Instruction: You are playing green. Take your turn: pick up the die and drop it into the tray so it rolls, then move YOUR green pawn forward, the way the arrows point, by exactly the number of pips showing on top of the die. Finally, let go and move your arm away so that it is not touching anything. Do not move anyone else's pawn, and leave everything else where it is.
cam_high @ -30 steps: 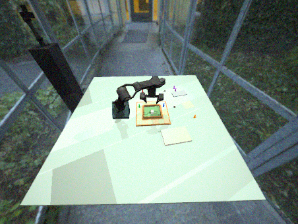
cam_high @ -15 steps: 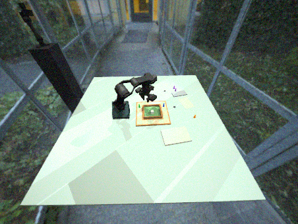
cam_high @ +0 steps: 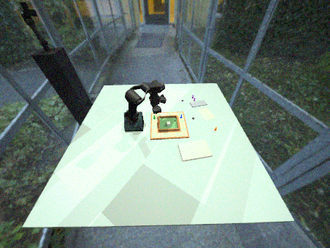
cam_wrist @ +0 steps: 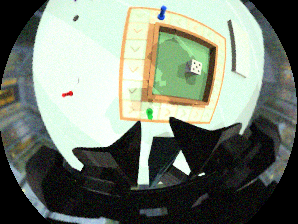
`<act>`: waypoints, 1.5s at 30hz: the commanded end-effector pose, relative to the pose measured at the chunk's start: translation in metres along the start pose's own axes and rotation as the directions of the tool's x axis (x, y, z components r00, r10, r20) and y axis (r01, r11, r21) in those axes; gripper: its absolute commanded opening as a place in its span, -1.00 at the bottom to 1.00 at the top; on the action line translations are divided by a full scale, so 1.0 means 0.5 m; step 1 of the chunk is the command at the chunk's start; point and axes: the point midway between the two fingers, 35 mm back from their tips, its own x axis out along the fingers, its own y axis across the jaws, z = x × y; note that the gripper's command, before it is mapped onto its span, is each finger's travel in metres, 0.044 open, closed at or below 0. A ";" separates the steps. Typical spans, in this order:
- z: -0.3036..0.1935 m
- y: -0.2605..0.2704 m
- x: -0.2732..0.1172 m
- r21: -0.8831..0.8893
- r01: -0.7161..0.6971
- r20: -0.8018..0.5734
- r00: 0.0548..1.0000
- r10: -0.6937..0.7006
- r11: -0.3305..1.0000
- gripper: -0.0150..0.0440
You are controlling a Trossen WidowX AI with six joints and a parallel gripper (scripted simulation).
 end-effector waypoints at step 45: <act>-0.029 0.008 0.128 0.103 0.023 -0.013 1.000 -0.022 0.994 -0.08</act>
